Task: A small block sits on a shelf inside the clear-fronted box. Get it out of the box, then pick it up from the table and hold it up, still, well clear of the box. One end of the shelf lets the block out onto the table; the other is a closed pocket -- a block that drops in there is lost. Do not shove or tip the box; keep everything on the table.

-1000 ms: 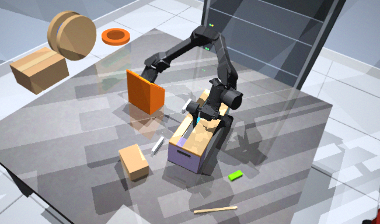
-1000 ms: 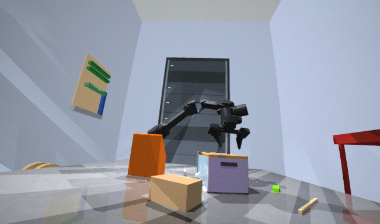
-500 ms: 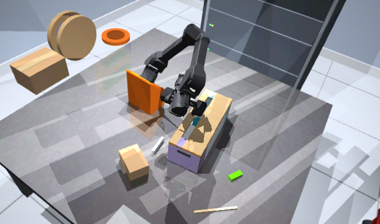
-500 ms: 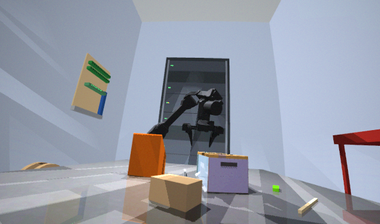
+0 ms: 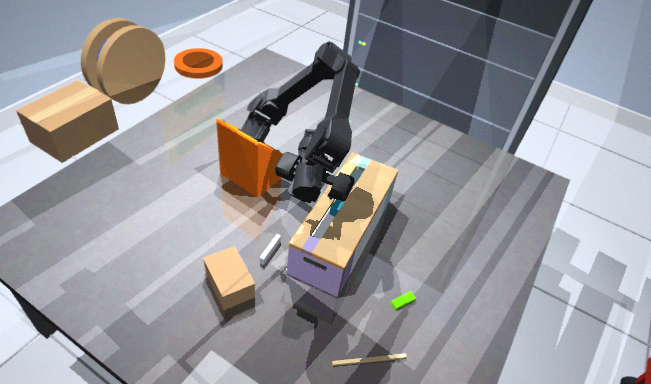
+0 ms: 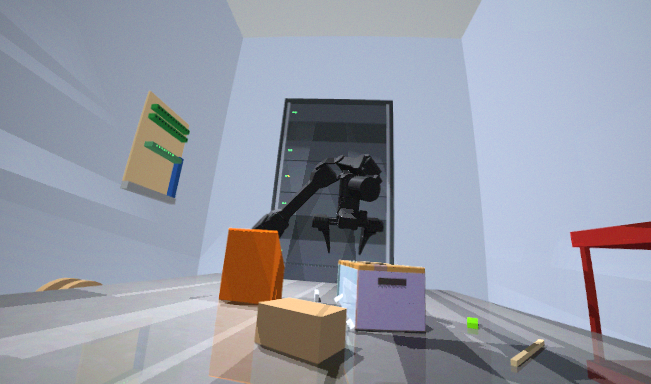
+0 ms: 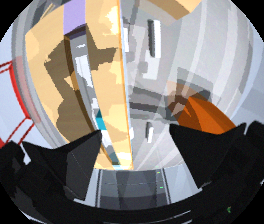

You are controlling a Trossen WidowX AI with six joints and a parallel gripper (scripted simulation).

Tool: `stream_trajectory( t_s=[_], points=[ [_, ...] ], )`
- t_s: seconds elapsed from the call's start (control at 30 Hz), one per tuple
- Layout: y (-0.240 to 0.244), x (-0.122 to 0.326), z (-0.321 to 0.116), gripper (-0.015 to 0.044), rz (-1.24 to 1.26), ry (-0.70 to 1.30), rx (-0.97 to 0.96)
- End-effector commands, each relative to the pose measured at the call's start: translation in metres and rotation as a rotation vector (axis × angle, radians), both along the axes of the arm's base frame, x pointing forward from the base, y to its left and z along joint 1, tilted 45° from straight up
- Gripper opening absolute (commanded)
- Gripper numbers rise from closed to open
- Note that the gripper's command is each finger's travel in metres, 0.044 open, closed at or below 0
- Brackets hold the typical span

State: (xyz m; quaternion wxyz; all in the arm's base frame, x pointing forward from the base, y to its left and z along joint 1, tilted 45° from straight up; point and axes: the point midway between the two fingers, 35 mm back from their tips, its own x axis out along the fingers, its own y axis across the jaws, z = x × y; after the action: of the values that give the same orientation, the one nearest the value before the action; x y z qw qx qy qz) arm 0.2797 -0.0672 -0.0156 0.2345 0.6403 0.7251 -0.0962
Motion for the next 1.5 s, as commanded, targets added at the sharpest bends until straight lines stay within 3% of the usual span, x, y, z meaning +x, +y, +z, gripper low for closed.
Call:
stream_trajectory(
  t_s=[0.0,1.47],
  points=[
    [0.008,0.000,-0.006,0.0400,-0.001,0.011,0.008],
    [0.045,0.008,-0.045,0.0400,0.001,-0.002,0.004]
  ],
)
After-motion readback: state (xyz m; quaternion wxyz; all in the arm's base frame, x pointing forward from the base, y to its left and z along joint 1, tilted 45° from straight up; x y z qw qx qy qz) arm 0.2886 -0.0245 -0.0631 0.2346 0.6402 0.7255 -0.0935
